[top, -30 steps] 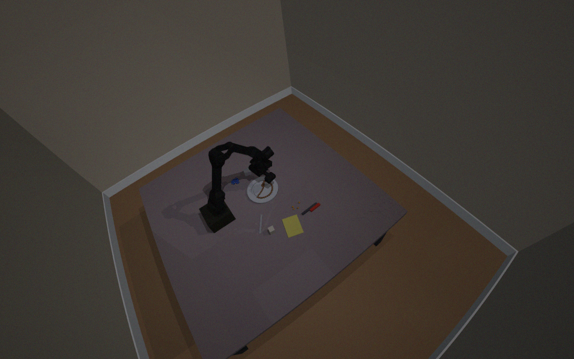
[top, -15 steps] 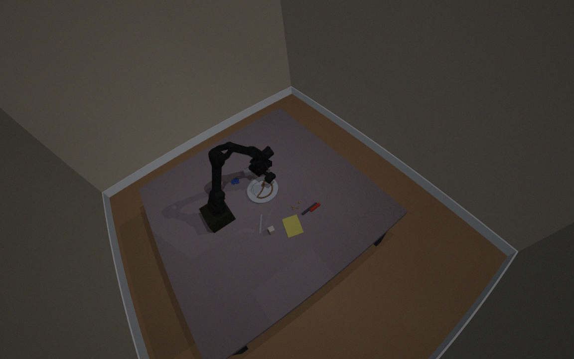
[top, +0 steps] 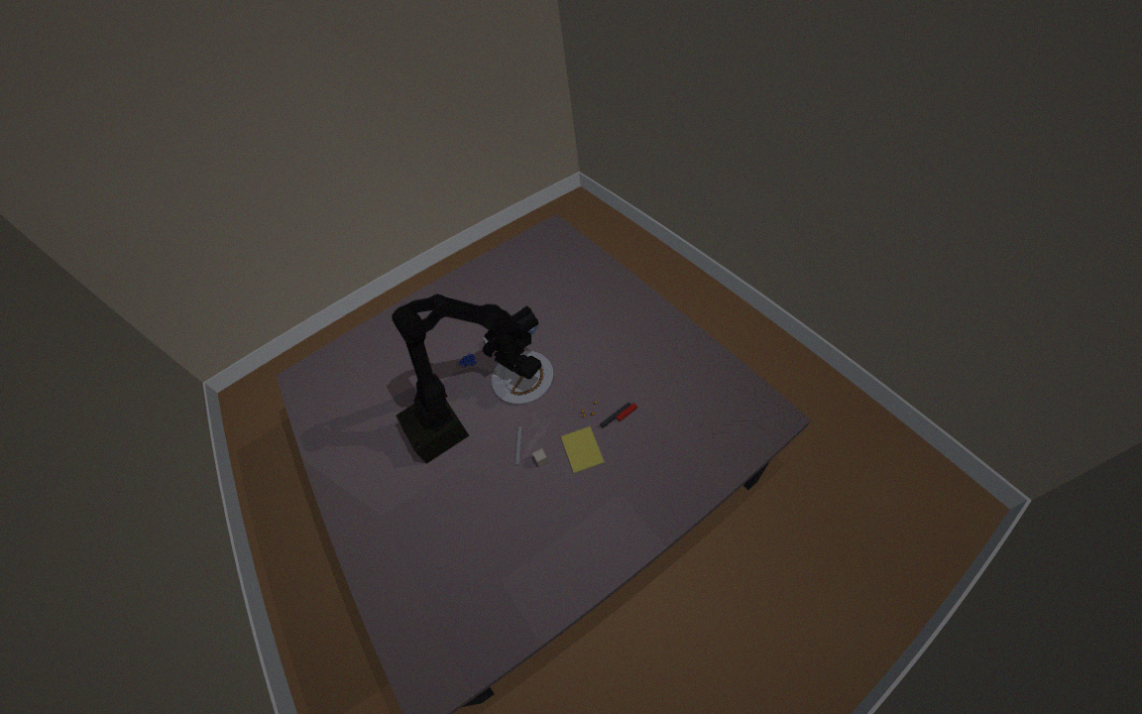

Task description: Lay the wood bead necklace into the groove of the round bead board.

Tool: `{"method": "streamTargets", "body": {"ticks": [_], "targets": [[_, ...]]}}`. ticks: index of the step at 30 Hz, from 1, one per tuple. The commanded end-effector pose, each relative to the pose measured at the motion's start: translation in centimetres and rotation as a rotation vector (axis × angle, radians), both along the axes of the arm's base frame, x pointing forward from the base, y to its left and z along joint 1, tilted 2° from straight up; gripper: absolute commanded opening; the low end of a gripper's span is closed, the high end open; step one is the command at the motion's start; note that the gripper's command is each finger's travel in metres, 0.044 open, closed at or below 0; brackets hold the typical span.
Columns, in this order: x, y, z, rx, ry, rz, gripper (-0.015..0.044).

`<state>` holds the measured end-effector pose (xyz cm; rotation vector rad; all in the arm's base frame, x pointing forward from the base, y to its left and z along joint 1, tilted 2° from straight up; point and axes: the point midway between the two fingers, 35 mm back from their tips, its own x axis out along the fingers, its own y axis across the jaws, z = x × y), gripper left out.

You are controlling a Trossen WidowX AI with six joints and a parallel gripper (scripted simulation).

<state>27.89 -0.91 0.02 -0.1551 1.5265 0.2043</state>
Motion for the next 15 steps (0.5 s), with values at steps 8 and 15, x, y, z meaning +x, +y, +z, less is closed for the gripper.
{"method": "streamTargets", "body": {"ticks": [8, 15], "targets": [[-3.6, -1.9, 0.1, -0.003, 0.006, 0.057, 0.0120], [-3.3, -1.9, -0.4, -0.004, -0.002, 0.050, 0.0120]]}}
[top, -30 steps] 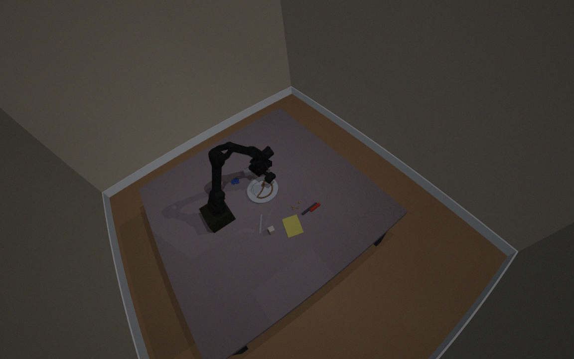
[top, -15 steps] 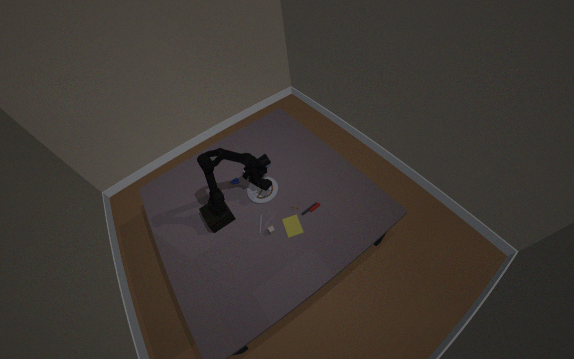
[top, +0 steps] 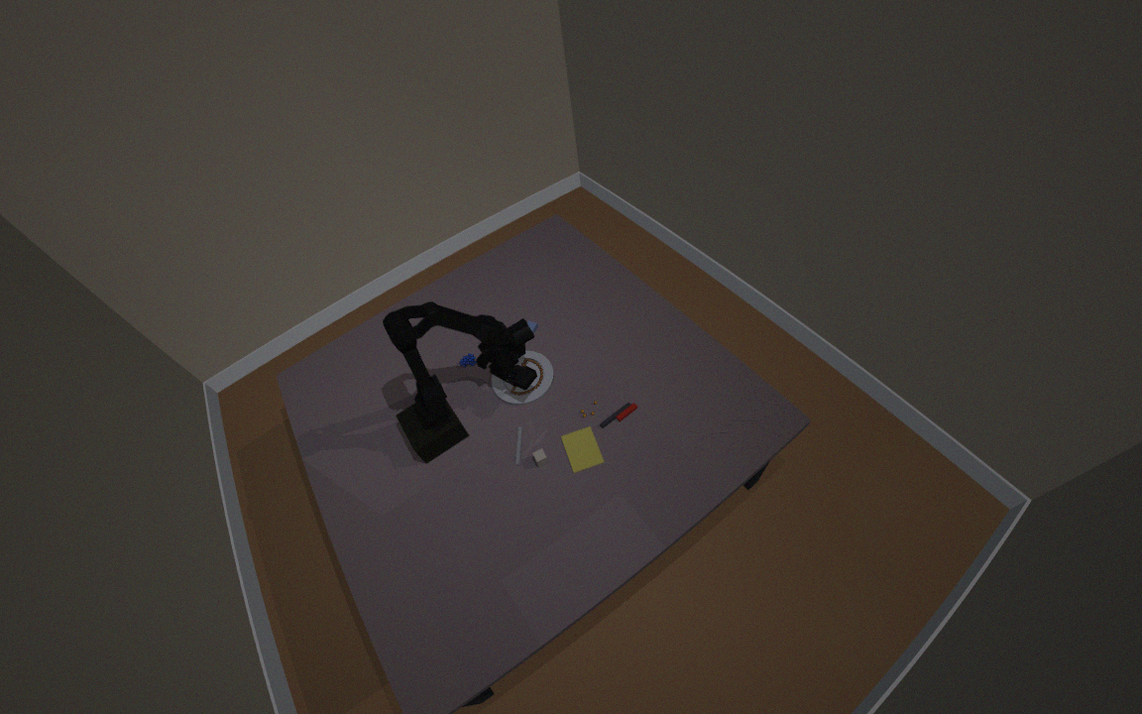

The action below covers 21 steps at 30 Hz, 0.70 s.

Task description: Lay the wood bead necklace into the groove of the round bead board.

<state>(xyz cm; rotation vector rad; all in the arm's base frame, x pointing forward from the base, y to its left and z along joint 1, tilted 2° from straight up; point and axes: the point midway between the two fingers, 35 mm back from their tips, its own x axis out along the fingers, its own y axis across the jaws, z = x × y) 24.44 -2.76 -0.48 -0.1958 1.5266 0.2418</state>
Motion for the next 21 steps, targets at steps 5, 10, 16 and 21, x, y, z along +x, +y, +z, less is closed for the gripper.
{"method": "streamTargets", "body": {"ticks": [5, 10, 16, 21], "targets": [[0.1, 0.0, -0.5, 0.000, -0.003, 0.001, 0.0120], [0.1, 0.0, -1.4, 0.000, -0.001, 0.003, 0.0120], [0.0, 0.1, -2.4, 0.000, 0.001, 0.005, 0.0120], [-0.1, 0.1, -3.1, 0.001, 0.003, 0.007, 0.0120]]}}
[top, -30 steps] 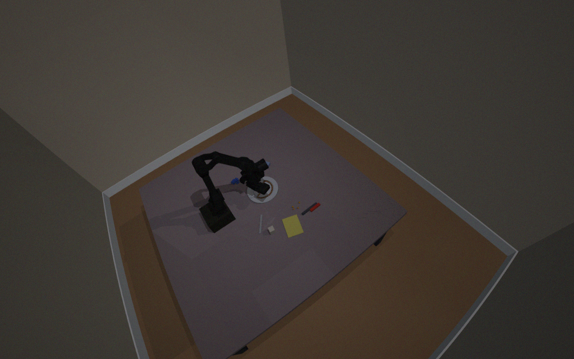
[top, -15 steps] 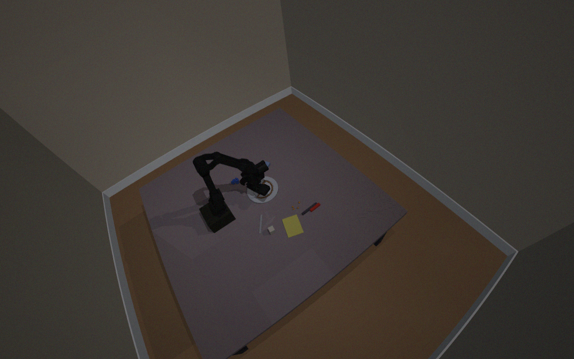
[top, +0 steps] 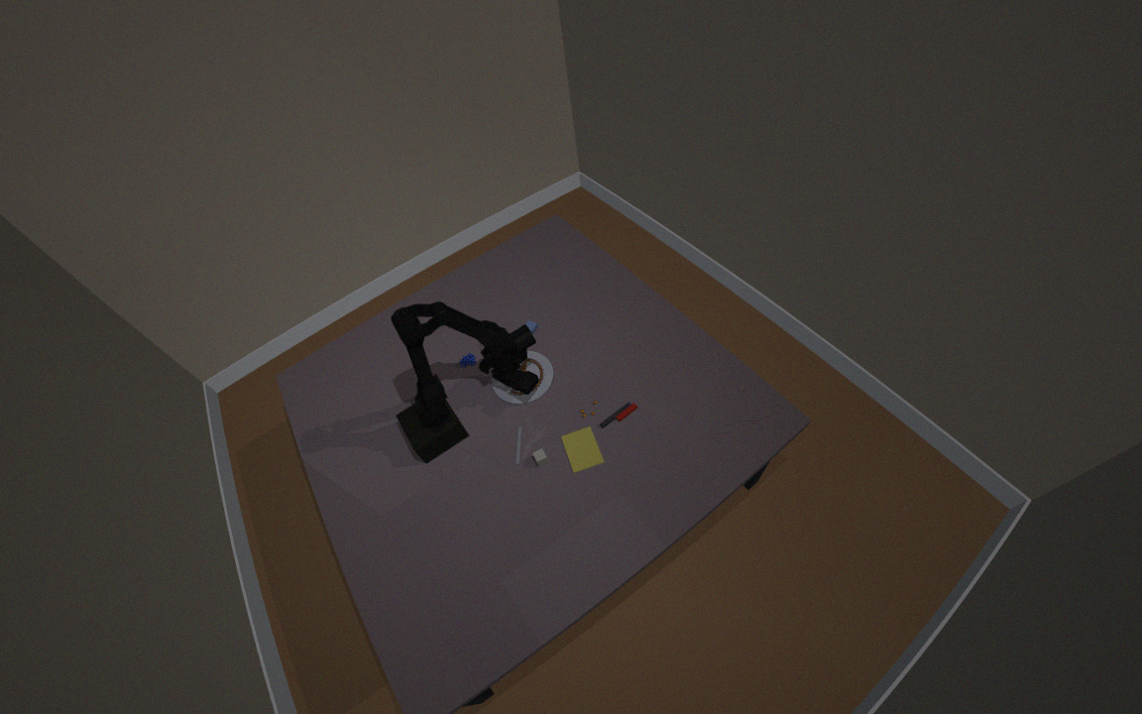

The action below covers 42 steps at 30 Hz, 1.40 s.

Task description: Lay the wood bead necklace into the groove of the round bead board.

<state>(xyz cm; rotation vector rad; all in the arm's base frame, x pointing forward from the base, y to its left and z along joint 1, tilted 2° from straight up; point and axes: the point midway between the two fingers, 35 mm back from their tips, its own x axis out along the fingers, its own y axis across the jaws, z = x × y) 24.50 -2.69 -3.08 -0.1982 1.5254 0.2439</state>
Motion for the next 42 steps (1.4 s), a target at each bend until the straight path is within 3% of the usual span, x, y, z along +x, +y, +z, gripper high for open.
{"method": "streamTargets", "body": {"ticks": [1, 2, 7, 42], "targets": [[-0.17, 0.04, -0.49, 0.001, 0.004, 0.004, 0.0120], [-0.17, 0.04, -0.49, 0.001, 0.004, 0.004, 0.0120], [-0.07, 0.01, -0.22, 0.000, 0.002, 0.000, 0.0000], [-0.07, 0.01, -0.22, 0.000, 0.002, 0.000, 0.0000]]}}
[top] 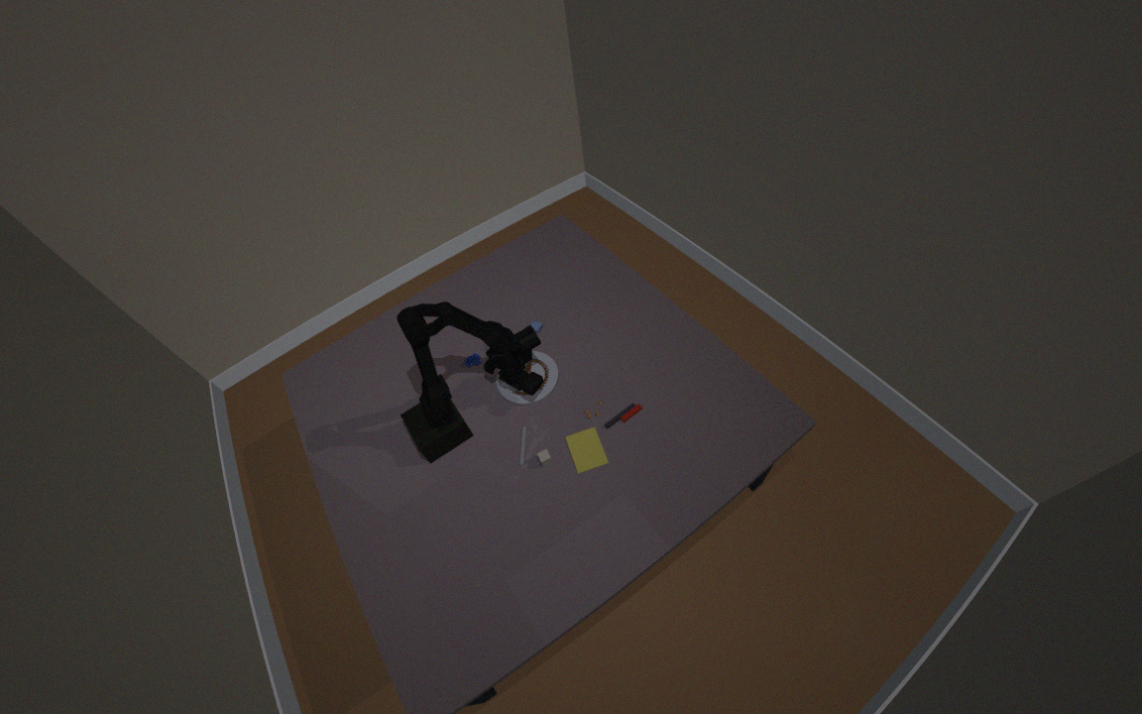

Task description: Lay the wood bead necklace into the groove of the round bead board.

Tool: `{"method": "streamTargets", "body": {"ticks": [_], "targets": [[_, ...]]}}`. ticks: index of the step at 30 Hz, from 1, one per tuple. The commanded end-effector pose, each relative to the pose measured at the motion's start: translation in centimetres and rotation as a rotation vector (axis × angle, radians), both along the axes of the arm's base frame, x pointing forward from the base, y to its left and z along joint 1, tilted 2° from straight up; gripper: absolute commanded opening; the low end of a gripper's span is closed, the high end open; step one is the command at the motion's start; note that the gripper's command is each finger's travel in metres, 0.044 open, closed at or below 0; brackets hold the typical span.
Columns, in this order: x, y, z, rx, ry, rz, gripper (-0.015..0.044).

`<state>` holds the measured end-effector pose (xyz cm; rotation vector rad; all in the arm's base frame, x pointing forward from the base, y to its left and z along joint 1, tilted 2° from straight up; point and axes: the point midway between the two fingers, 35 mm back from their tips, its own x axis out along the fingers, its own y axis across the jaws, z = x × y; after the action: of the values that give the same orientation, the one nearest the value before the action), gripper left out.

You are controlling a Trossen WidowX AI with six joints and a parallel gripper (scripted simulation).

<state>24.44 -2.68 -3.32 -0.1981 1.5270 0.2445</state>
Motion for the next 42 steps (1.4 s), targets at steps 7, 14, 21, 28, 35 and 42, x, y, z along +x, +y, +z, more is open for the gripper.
{"method": "streamTargets", "body": {"ticks": [7, 14, 21, 28, 35, 42], "targets": [[0.0, 0.0, 0.0, 0.000, 0.001, 0.000, 0.0000], [-0.2, 0.0, 0.6, 0.001, 0.003, 0.004, 0.0000], [-1.7, 0.7, 0.6, 0.001, 0.004, 0.004, 0.0000], [-1.7, 0.8, 0.2, 0.001, 0.004, 0.004, 0.0000], [-1.5, 0.8, 0.0, 0.000, 0.000, 0.009, 0.0053], [-1.5, 0.8, 0.0, 0.000, 0.000, 0.009, 0.0236]]}}
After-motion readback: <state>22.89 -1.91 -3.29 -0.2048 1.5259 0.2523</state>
